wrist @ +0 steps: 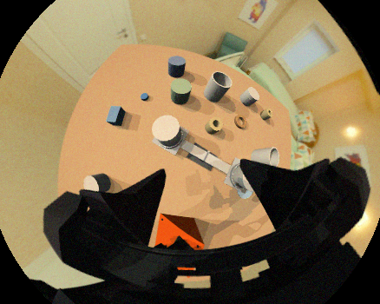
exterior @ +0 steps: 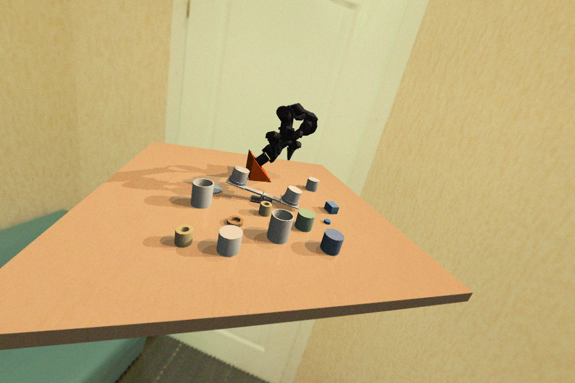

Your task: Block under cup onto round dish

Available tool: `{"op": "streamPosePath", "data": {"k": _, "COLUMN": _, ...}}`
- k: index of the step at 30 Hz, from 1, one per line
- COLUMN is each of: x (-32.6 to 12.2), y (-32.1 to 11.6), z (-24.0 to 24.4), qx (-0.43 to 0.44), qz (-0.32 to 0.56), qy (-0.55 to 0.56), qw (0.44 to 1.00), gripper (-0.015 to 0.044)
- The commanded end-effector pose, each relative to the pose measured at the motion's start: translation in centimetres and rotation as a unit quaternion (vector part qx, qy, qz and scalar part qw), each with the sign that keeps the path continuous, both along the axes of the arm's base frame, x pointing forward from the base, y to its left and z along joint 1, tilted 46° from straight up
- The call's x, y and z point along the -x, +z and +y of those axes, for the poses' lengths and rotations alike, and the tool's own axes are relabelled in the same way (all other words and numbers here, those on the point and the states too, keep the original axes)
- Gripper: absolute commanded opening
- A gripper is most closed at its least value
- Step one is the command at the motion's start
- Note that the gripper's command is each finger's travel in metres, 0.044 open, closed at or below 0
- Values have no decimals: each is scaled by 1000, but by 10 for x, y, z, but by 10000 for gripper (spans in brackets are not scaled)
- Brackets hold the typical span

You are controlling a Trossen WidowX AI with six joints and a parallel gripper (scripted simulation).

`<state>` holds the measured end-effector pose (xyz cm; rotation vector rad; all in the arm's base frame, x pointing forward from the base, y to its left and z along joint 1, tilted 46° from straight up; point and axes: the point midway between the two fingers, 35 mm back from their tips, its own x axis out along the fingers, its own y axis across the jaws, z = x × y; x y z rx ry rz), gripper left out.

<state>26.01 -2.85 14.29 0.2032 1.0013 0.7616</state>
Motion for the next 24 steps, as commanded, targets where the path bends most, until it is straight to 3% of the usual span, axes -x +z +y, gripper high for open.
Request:
{"op": "streamPosePath", "data": {"k": 1, "x": -13, "y": 0, "z": 13, "qx": 12, "qz": -20, "qy": 70, "qw": 997, "gripper": 440}}
{"op": "streamPosePath", "data": {"k": 12, "x": -36, "y": -4, "z": 52, "qx": 25, "qz": -68, "qy": 222, "qw": 972, "gripper": 440}}
{"op": "streamPosePath", "data": {"k": 24, "x": -58, "y": -9, "z": 104, "qx": 35, "qz": -139, "qy": 393, "qw": 908, "gripper": 440}}
